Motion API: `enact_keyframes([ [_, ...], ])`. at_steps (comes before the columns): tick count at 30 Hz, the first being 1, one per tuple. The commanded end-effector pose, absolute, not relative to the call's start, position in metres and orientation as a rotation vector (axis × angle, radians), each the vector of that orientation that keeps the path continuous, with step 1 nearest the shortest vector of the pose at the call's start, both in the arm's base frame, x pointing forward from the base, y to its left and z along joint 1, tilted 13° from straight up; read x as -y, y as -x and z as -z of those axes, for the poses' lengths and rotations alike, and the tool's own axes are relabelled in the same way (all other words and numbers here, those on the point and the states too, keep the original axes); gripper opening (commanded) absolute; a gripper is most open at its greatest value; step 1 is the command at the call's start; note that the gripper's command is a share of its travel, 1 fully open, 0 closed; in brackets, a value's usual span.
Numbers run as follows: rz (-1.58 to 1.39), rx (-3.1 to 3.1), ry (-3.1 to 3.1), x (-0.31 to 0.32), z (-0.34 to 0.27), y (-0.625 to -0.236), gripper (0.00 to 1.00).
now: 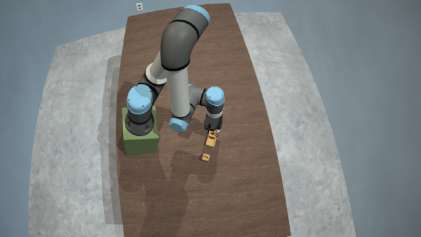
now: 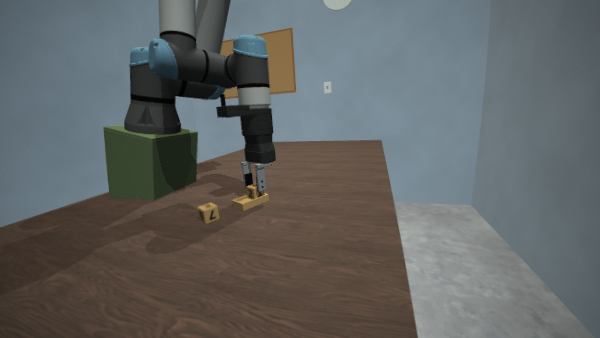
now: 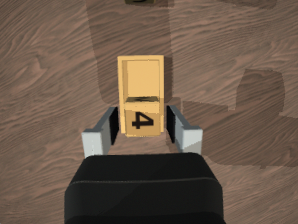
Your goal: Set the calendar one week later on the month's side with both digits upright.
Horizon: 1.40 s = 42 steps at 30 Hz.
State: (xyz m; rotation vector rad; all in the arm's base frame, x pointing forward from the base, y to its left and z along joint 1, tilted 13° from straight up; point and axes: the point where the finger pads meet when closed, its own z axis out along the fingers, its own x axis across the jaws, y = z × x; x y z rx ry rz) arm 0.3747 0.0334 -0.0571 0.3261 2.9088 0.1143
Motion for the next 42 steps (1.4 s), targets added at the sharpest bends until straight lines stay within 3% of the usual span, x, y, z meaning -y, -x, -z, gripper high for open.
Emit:
enact_keyframes([
  [1, -0.114, -2.907, -0.326, -0.033, 0.044, -0.372, 0.90],
  [39, -0.114, -2.907, -0.326, -0.029, -0.017, -0.359, 0.90],
  [40, -0.114, -2.907, -0.326, -0.029, -0.017, -0.359, 1.00],
  [42, -0.114, -2.907, -0.326, -0.029, -0.017, -0.359, 1.00],
])
